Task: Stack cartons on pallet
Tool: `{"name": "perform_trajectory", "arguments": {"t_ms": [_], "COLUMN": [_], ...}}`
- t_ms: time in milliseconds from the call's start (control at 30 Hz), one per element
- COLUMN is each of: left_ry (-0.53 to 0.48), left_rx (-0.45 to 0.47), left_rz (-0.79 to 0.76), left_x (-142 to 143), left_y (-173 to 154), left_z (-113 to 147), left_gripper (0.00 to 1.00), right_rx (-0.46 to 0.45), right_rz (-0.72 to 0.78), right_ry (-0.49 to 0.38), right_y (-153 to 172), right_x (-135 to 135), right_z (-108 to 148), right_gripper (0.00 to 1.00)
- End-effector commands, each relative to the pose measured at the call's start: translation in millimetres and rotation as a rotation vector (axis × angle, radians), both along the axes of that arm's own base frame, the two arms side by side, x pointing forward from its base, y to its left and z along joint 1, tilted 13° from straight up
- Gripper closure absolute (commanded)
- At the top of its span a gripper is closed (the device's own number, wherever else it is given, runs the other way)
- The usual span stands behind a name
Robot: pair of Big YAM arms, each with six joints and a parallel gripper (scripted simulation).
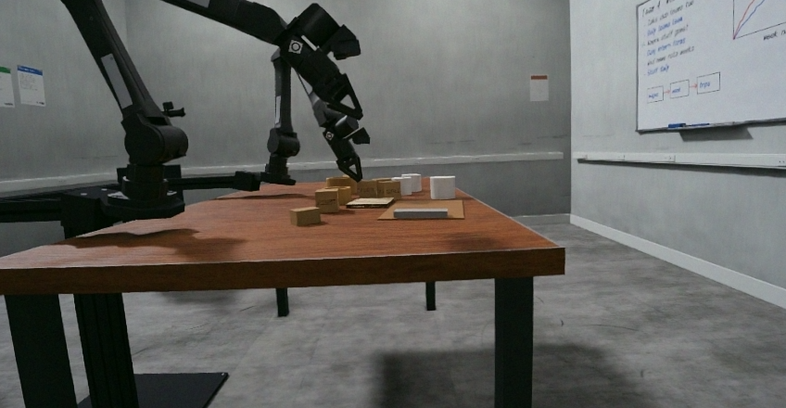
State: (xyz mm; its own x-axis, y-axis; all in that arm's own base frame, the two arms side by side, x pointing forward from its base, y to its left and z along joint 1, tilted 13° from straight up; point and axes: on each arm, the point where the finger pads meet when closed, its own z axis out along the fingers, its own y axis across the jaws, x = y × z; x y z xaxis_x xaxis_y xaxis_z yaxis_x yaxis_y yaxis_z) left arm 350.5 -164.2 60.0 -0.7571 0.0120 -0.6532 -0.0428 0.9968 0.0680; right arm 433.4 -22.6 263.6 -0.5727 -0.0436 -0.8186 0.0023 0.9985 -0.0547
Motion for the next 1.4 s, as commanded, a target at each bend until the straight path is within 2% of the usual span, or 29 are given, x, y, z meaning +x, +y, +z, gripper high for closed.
{"name": "perform_trajectory", "arguments": {"t_ms": [0, 1300, 1333, 1367], "left_ry": [-0.045, -0.046, -0.027, -0.035], "left_rx": [-0.025, -0.024, -0.011, -0.016], "left_rz": [-0.002, -0.007, -0.014, -0.014], "left_x": [25, 60, 50, 51], "left_y": [-11, -9, -6, -6], "left_z": [15, -24, -33, -29], "left_gripper": [0.17, 0.17, 0.24, 0.24], "right_rx": [-0.005, -0.005, -0.005, -0.005], "right_rz": [-0.002, -0.002, -0.002, -0.002], "right_ry": [-0.048, -0.048, -0.048, -0.048], "right_y": [-2, -2, -2, -2], "right_x": [8, 8, 8, 8], "right_z": [27, 27, 27, 27], "right_gripper": [0.0, 0.0, 0.0, 0.0]}}
